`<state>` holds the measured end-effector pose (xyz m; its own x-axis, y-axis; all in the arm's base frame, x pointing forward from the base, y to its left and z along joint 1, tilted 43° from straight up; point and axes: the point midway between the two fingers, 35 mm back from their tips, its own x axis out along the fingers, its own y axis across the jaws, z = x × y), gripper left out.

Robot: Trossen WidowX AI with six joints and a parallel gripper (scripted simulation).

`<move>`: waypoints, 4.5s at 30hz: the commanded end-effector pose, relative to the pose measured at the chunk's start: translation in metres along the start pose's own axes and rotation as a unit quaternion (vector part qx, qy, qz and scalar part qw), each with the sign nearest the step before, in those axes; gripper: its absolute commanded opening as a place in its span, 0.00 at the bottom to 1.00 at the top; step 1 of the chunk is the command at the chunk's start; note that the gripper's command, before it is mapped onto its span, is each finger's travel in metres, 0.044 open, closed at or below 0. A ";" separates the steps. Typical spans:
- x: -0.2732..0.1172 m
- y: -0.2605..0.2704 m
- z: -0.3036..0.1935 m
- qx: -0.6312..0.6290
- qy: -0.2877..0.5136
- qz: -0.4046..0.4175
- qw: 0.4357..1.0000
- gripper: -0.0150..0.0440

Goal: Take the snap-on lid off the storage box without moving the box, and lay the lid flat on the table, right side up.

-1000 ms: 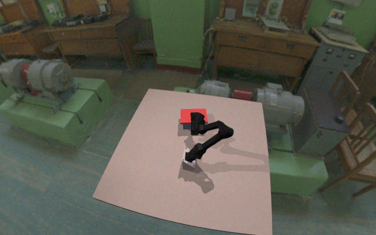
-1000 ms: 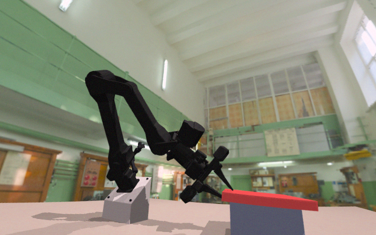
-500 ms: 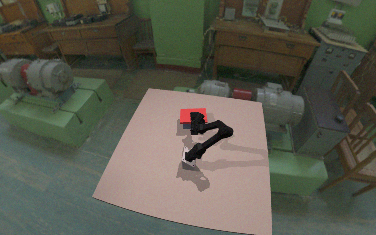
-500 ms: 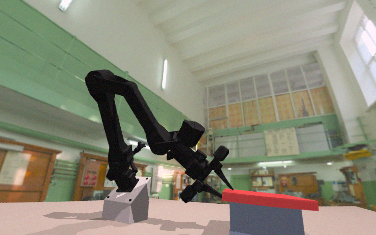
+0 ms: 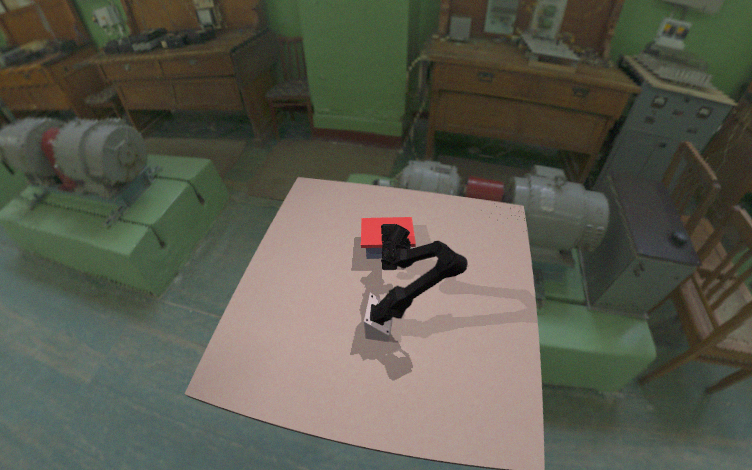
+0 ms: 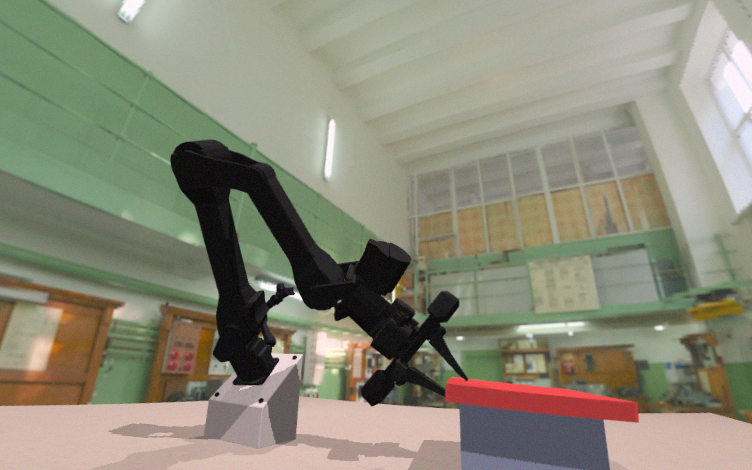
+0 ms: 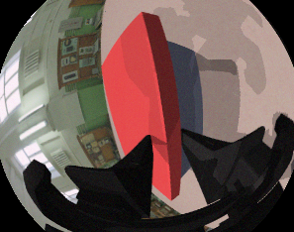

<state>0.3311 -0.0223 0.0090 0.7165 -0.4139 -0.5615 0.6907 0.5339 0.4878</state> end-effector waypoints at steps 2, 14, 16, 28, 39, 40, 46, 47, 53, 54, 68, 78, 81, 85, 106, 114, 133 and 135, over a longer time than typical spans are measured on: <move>-0.004 0.005 0.000 -0.001 0.001 0.002 1.000 0.25; -0.012 0.019 0.000 -0.001 0.001 0.002 1.000 0.25; -0.013 0.021 0.000 -0.001 0.001 0.002 1.000 0.25; -0.020 0.036 0.000 -0.001 0.002 0.002 1.000 0.25; -0.024 0.052 0.000 0.000 0.002 0.002 1.000 0.25; -0.024 0.053 0.000 0.000 0.002 0.002 1.000 0.25; -0.026 0.062 0.000 0.000 0.002 0.002 1.000 0.25; -0.026 0.064 0.000 0.000 0.002 0.002 1.000 0.25; -0.027 0.073 0.000 0.000 0.002 0.003 1.000 0.25; -0.027 0.075 0.000 0.000 0.002 0.003 1.000 0.25; -0.031 0.096 0.000 0.000 0.002 0.003 1.000 0.25; -0.039 0.106 0.000 0.000 0.002 0.003 1.000 0.25; -0.042 0.109 0.000 0.000 0.002 0.003 1.000 0.25; -0.045 0.113 0.000 0.000 0.002 0.003 1.000 0.25; -0.063 0.134 0.000 0.001 0.003 0.003 1.000 0.25; -0.067 0.139 0.000 0.001 0.003 0.002 1.000 0.25; -0.067 0.130 -0.038 0.001 0.003 0.003 1.000 0.25; -0.067 0.129 -0.042 0.001 0.003 0.003 1.000 0.25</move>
<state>0.3695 0.0980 0.0844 0.7126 -0.4099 -0.5694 0.6932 0.5364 0.4814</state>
